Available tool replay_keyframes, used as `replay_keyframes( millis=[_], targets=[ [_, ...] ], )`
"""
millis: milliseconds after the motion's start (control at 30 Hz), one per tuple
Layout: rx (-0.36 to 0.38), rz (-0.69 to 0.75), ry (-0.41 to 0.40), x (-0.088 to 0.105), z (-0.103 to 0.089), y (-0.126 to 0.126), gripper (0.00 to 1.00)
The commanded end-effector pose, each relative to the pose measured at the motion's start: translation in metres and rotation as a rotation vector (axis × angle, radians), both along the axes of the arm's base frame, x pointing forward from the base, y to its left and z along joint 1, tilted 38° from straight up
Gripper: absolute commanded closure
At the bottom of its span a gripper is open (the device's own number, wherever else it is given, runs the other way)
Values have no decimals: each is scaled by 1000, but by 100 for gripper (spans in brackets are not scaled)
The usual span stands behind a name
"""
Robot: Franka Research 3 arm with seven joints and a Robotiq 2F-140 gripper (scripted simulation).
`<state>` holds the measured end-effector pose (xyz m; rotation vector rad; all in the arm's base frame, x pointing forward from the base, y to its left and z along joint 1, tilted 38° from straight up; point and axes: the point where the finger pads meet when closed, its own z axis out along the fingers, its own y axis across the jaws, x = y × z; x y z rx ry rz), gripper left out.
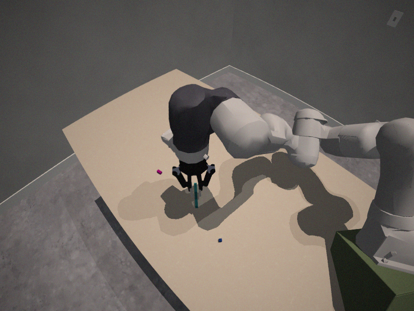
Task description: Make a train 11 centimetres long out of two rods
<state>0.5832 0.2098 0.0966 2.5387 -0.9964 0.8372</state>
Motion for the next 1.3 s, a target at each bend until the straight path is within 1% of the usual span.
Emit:
replay_keyframes(
  millis=[0, 733, 1267],
  targets=[
    [-1, 4, -1, 0, 0, 0, 77],
    [-1, 4, -1, 1, 0, 0, 77],
    [-1, 4, -1, 6, -10, -6, 77]
  ],
)
